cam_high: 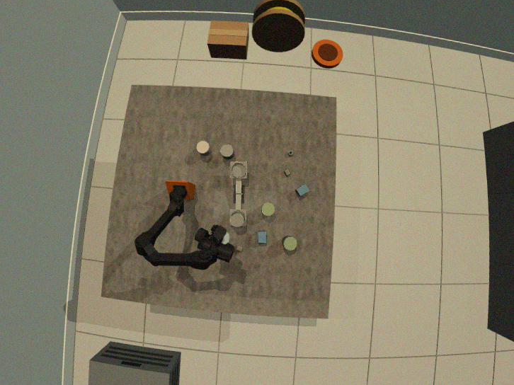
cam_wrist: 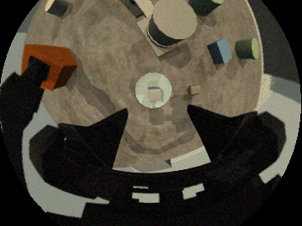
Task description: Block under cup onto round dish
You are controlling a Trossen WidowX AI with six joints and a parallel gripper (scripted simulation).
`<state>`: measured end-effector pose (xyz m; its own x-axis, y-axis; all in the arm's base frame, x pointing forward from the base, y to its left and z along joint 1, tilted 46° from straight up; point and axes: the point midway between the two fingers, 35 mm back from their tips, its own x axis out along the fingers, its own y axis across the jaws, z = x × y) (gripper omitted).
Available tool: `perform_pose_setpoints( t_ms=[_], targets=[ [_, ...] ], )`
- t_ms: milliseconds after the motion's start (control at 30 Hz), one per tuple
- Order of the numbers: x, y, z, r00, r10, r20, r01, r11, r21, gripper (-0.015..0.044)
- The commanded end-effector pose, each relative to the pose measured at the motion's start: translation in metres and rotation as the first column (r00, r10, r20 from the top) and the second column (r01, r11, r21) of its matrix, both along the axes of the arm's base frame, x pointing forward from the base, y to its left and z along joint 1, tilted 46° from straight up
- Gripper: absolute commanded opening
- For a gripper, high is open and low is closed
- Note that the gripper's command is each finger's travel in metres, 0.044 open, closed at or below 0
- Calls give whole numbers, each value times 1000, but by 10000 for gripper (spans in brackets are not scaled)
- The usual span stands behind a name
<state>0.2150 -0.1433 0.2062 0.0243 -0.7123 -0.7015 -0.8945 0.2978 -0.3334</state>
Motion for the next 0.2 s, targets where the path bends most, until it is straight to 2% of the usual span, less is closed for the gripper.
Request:
perform_pose_setpoints(
  t_ms=[0, 167],
  targets=[
    [-2, 1, 2, 1000, -7, -2, 7, 1000, -5, 440],
    [-2, 1, 2, 1000, -7, -2, 7, 1000, -5, 440]
  ],
)
